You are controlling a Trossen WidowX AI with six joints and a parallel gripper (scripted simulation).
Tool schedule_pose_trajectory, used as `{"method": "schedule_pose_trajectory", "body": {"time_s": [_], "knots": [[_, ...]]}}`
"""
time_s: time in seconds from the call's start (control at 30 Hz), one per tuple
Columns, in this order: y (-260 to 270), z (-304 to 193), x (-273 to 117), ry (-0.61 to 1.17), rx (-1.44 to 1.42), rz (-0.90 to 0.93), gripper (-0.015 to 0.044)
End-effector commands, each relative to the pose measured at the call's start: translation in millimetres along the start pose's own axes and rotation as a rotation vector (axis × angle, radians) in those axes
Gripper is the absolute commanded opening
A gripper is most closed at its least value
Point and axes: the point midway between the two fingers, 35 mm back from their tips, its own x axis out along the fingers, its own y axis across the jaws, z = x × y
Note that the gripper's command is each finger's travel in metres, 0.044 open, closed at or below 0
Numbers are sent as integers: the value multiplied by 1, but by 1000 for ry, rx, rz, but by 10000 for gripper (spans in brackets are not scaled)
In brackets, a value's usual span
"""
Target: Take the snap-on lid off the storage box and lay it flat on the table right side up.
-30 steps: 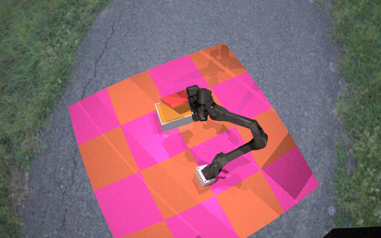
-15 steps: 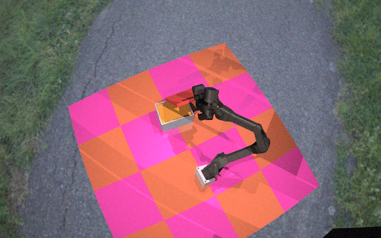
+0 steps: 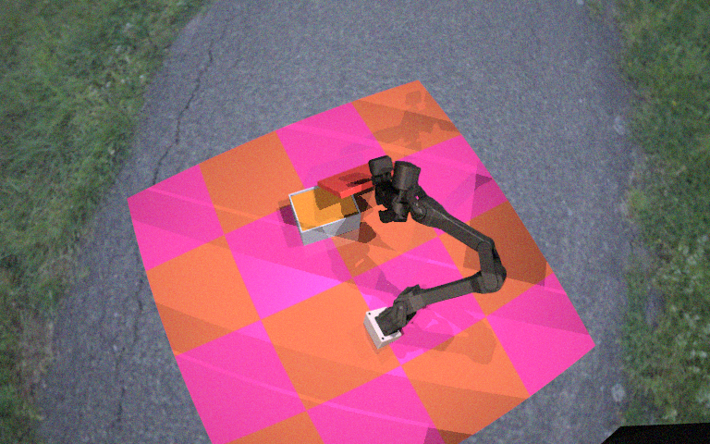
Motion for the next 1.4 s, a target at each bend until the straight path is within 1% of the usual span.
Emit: {"method": "schedule_pose_trajectory", "body": {"time_s": [0.0,1.37], "knots": [[3,8,-3,2,6,11,0],[-5,90,-11,-1,3,13,0]]}}
